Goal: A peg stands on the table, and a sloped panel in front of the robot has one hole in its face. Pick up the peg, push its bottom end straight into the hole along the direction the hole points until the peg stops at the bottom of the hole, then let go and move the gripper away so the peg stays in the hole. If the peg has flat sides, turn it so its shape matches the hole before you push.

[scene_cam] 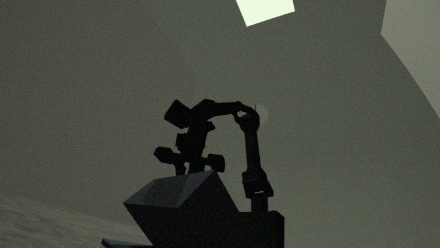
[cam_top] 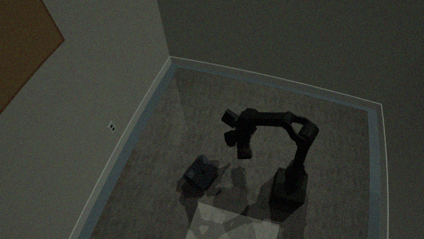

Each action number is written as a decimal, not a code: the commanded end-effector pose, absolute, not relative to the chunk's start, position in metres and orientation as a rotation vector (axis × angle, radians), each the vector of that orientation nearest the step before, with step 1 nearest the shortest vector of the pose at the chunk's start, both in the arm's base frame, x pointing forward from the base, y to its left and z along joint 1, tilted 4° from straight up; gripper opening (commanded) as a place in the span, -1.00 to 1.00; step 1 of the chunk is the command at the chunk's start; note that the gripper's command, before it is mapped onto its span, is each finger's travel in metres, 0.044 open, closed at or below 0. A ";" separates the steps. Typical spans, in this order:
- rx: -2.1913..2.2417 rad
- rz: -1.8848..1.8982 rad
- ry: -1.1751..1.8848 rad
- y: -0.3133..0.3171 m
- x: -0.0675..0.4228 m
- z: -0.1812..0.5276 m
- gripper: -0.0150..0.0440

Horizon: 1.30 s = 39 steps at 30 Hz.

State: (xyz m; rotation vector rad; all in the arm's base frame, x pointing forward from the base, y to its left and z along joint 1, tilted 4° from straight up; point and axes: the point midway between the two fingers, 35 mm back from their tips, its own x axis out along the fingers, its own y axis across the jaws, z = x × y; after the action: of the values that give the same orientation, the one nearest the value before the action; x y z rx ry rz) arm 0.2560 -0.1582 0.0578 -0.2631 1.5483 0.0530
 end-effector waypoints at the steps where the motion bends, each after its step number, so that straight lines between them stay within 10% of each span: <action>1: -0.264 0.023 1.536 -0.154 0.259 0.059 -0.49; 39: -0.233 -0.164 1.425 -0.118 0.289 0.061 -0.49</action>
State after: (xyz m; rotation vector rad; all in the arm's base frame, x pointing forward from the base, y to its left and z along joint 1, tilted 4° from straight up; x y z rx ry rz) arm 0.2872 -0.1215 0.0595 -0.2365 1.4423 -0.1427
